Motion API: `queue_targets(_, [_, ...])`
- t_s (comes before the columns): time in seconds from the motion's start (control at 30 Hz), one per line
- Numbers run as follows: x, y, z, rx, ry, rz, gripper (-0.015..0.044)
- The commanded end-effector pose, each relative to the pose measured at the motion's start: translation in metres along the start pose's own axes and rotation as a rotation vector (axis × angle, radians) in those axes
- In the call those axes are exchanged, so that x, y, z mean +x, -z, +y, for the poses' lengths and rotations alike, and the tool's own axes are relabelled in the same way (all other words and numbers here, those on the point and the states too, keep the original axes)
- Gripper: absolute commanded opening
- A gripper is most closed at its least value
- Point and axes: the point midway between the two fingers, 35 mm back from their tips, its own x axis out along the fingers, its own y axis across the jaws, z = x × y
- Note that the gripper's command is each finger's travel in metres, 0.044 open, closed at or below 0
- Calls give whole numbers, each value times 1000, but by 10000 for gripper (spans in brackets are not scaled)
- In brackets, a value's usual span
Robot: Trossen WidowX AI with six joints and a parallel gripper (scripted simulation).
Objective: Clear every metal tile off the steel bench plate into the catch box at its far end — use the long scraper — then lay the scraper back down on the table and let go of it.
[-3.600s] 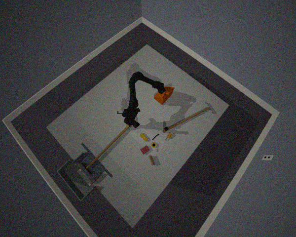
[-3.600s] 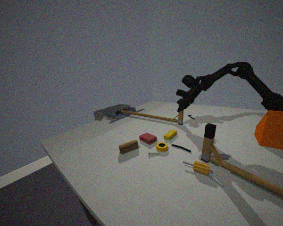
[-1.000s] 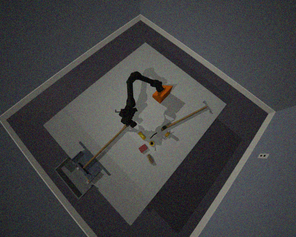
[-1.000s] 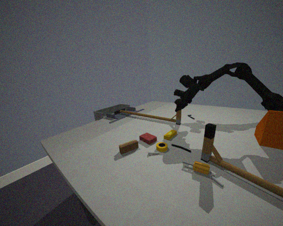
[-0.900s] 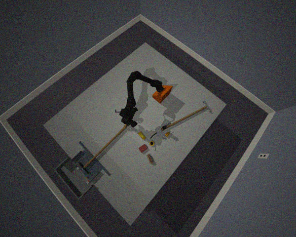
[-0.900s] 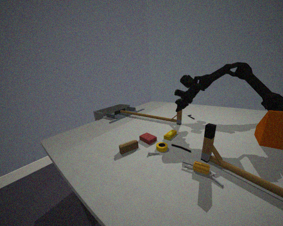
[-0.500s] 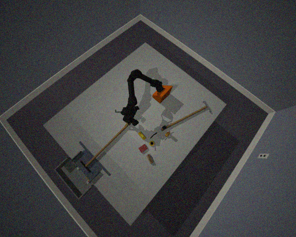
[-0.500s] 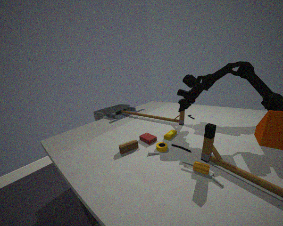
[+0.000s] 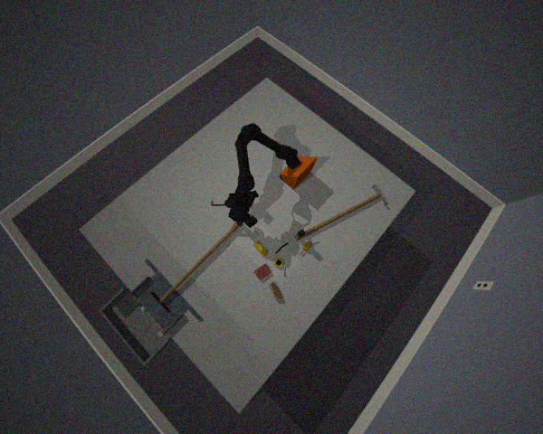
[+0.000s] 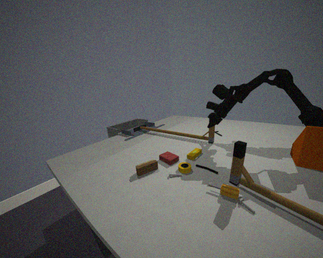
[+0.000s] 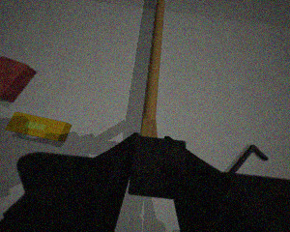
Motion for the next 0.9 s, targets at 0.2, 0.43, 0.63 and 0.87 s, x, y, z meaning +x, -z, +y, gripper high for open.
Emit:
queue_targets(0.2, [-16,4,0,10,1,-24,0])
queue_targets(0.43, [-23,13,0,10,0,-25,0])
queue_targets(0.63, [-28,20,-1,10,0,-25,0])
queue_targets(0.87, [-34,29,-1,9,0,-26,0])
